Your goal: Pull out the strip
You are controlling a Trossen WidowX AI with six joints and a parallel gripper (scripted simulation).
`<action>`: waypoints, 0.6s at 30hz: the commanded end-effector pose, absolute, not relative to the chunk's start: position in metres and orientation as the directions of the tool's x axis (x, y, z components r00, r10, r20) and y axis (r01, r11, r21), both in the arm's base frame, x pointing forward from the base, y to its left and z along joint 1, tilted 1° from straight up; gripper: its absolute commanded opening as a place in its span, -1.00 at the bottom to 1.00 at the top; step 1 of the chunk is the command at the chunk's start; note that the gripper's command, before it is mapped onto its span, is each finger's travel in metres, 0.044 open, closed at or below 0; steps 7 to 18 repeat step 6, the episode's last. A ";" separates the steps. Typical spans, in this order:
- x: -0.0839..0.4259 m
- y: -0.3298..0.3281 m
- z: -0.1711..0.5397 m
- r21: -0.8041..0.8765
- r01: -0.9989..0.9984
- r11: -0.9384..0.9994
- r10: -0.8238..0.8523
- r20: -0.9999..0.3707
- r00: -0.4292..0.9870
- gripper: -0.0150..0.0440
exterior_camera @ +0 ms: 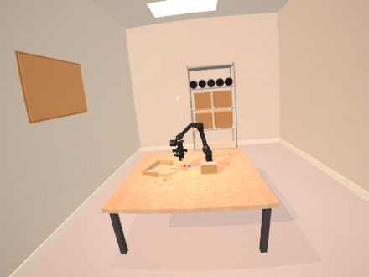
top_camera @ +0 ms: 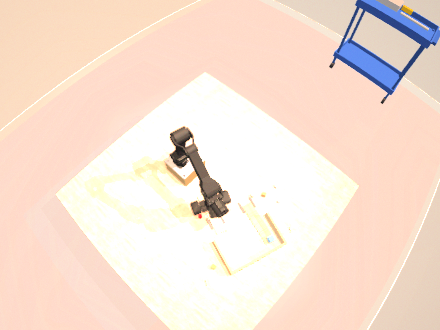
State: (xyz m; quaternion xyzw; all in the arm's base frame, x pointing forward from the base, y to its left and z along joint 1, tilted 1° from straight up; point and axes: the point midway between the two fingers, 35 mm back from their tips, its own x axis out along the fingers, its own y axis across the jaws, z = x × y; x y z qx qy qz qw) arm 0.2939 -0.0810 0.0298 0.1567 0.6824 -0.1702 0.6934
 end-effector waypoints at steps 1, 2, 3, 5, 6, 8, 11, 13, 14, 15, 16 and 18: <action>0.294 -0.081 0.030 -0.015 0.451 0.893 -0.021 -1.000 0.009 -0.49; 0.294 -0.081 0.030 -0.015 0.451 0.893 -0.021 -1.000 0.009 -0.49; 0.294 -0.081 0.030 -0.015 0.451 0.893 -0.021 -1.000 0.009 -0.49; 0.294 -0.081 0.030 -0.015 0.451 0.893 -0.021 -1.000 0.009 -0.49; 0.294 -0.081 0.030 -0.015 0.451 0.893 -0.021 -1.000 0.009 -0.49; 0.294 -0.081 0.030 -0.015 0.451 0.893 -0.021 -1.000 0.009 -0.49; 0.294 -0.081 0.030 -0.015 0.451 0.893 -0.021 -1.000 0.009 -0.49; 0.294 -0.081 0.030 -0.015 0.451 0.893 -0.021 -1.000 0.009 -0.49; 0.294 -0.081 0.030 -0.015 0.451 0.893 -0.021 -1.000 0.009 -0.49; 0.294 -0.081 0.030 -0.015 0.451 0.893 -0.021 -1.000 0.009 -0.49; 0.294 -0.081 0.030 -0.015 0.451 0.893 -0.021 -1.000 0.009 -0.49; 0.294 -0.081 0.030 -0.015 0.451 0.893 -0.021 -1.000 0.009 -0.49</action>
